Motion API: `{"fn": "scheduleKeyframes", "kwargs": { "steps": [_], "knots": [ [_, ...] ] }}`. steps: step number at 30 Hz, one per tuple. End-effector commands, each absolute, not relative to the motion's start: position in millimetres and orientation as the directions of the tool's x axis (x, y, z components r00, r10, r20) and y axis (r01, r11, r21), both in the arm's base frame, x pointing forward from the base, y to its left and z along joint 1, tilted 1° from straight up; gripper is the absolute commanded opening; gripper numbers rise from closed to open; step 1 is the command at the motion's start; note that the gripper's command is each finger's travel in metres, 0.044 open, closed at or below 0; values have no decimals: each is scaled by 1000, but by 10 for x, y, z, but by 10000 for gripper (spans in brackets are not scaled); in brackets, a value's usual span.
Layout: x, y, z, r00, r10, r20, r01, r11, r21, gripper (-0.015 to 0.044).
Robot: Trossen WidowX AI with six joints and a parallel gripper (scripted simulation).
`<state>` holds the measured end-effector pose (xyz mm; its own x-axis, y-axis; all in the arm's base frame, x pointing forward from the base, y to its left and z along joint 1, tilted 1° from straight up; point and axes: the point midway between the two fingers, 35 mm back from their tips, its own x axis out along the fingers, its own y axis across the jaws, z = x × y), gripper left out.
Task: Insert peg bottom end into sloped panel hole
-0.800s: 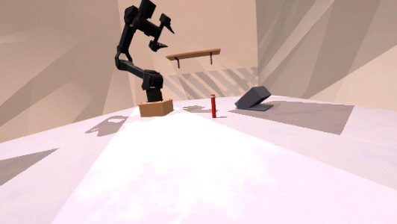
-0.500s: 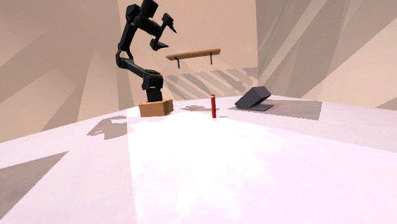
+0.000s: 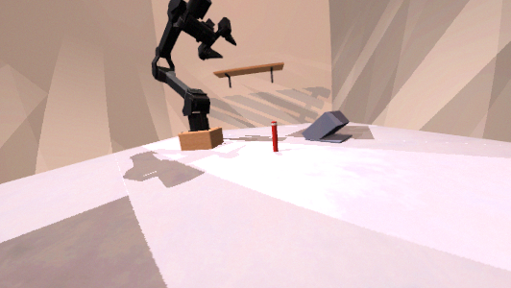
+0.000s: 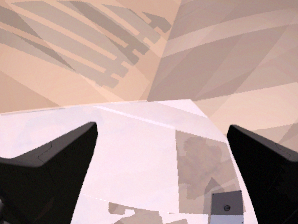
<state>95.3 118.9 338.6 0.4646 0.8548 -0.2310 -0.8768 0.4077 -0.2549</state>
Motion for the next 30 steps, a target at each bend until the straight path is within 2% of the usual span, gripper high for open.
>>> {"fn": "scheduleKeyframes", "kwargs": {
  "steps": [1, 15, 30],
  "knots": [
    [1040, 1146, 3376, 480, 832, -279, -877, 467, -116, 440],
    [1369, 960, 3231, 507, 773, -381, -756, 611, 234, 440],
    [1703, 725, 3013, 520, 688, -505, -458, 724, 515, 440]
  ]
}}
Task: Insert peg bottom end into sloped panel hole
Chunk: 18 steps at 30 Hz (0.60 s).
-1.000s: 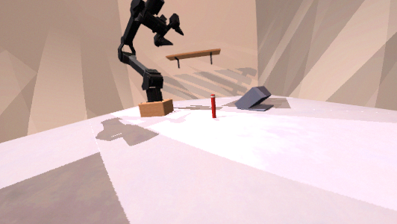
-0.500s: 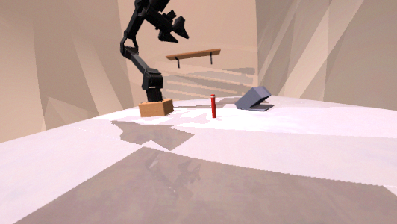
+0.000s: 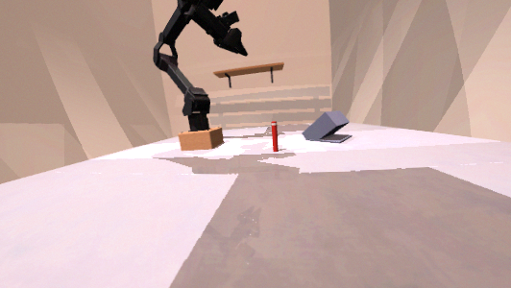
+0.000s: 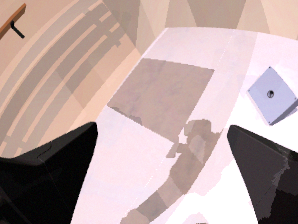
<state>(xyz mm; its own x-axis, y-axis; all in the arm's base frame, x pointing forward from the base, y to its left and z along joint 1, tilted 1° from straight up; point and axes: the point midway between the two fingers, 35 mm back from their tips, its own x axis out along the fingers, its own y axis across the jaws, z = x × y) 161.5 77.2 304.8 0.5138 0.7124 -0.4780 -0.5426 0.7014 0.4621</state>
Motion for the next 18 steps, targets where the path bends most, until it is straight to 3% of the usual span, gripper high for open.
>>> {"fn": "scheduleKeyframes", "kwargs": {
  "steps": [1, 18],
  "knots": [
    [1723, 710, 3000, 520, 683, -512, -434, 728, 531, 440],
    [2045, 449, 2753, 507, 593, -625, 25, 715, 698, 440]
  ]
}}
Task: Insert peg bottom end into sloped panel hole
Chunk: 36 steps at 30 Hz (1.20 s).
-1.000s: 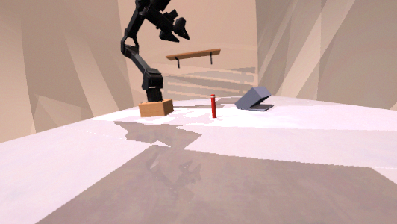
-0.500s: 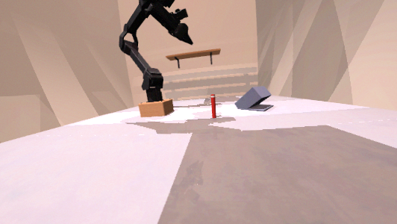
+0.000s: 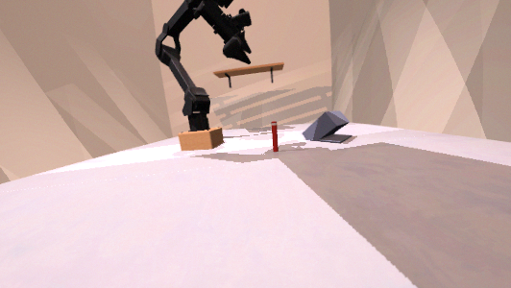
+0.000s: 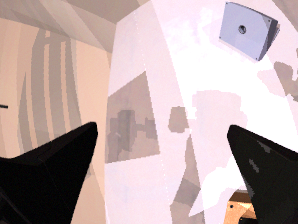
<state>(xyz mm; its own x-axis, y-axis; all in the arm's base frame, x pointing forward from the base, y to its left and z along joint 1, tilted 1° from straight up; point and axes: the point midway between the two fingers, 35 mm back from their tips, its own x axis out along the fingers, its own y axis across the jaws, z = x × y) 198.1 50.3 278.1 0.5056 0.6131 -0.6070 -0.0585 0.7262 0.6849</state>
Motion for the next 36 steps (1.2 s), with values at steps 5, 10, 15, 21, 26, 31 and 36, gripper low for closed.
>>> {"fn": "scheduleKeyframes", "kwargs": {
  "steps": [5, 10, 15, 21, 26, 31, 36],
  "knots": [
    [2131, 367, 2670, 499, 564, -658, 167, 682, 712, 440],
    [2213, 285, 2586, 489, 535, -689, 305, 635, 710, 440],
    [2291, 205, 2501, 476, 507, -719, 435, 574, 693, 440],
    [2379, 109, 2396, 458, 472, -753, 579, 485, 656, 440],
    [2448, 28, 2306, 441, 443, -781, 683, 398, 612, 440],
    [2513, -54, 2214, 422, 413, -807, 773, 302, 558, 440],
    [2574, -135, 2120, 402, 383, -832, 844, 196, 498, 440]
  ]
}}
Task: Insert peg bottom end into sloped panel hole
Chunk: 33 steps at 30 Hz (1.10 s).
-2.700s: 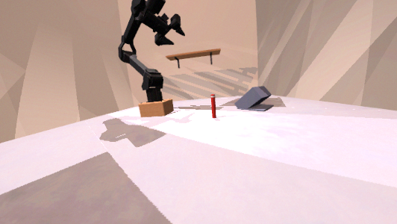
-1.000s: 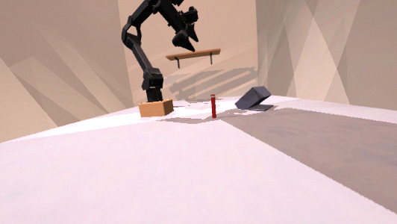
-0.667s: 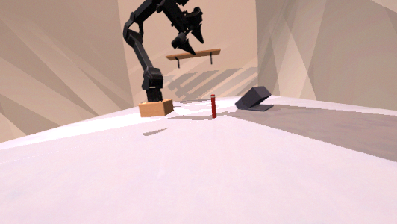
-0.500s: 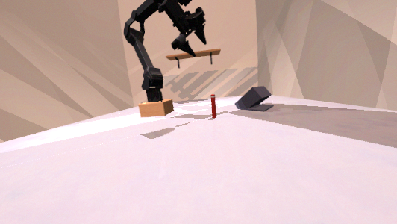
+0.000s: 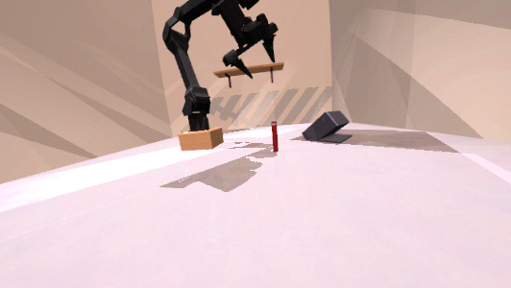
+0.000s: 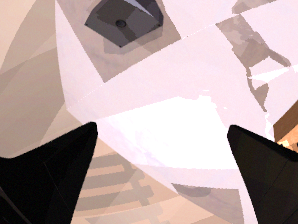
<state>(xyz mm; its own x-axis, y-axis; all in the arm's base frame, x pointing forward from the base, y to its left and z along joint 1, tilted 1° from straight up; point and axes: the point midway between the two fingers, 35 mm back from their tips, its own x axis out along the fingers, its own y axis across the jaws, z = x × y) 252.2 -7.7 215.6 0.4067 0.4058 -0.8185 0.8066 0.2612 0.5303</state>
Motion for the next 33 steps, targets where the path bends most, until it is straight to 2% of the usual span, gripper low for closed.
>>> {"fn": "scheduleKeyframes", "kwargs": {
  "steps": [1, 17, 33],
  "knots": [
    [2585, -152, 2101, 398, 377, -837, 857, 175, 486, 440],
    [2748, -412, 1788, 321, 279, -905, 941, -198, 273, 440],
    [2865, -665, 1463, 232, 180, -956, 822, -561, 94, 440]
  ]
}}
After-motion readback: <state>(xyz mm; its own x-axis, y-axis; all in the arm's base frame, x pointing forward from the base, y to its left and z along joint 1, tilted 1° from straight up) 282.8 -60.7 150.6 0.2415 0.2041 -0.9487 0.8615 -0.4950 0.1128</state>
